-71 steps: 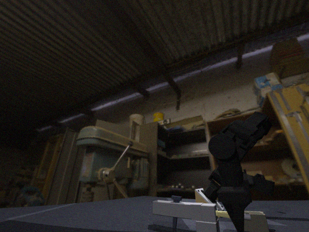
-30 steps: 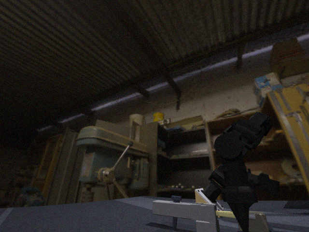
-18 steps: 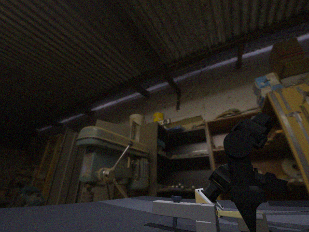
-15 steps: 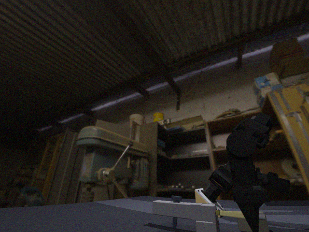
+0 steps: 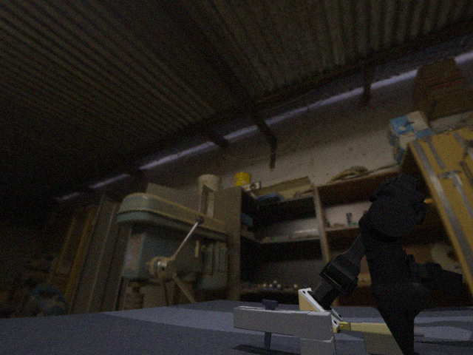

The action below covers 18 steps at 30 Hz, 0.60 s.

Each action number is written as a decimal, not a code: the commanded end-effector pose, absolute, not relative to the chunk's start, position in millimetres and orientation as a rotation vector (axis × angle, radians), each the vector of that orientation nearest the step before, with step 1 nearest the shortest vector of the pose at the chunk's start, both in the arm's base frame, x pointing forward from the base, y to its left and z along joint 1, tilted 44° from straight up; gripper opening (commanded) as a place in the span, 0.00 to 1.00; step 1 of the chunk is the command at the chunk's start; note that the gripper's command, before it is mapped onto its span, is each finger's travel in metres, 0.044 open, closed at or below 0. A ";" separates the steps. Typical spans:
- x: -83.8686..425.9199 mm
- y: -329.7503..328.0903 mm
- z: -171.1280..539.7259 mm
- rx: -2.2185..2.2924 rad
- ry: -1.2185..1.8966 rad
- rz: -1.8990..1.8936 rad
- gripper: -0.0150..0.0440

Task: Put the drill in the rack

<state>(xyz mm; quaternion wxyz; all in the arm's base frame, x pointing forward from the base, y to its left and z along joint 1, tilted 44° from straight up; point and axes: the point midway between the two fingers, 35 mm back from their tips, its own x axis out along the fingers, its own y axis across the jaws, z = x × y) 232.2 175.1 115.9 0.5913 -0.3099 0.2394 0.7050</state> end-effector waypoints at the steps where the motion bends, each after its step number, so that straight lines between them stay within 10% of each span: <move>1: 233.1 180.4 124.6 -0.727 0.551 1.633 0.25; 18: 229.7 180.1 130.4 -0.726 0.551 1.633 0.25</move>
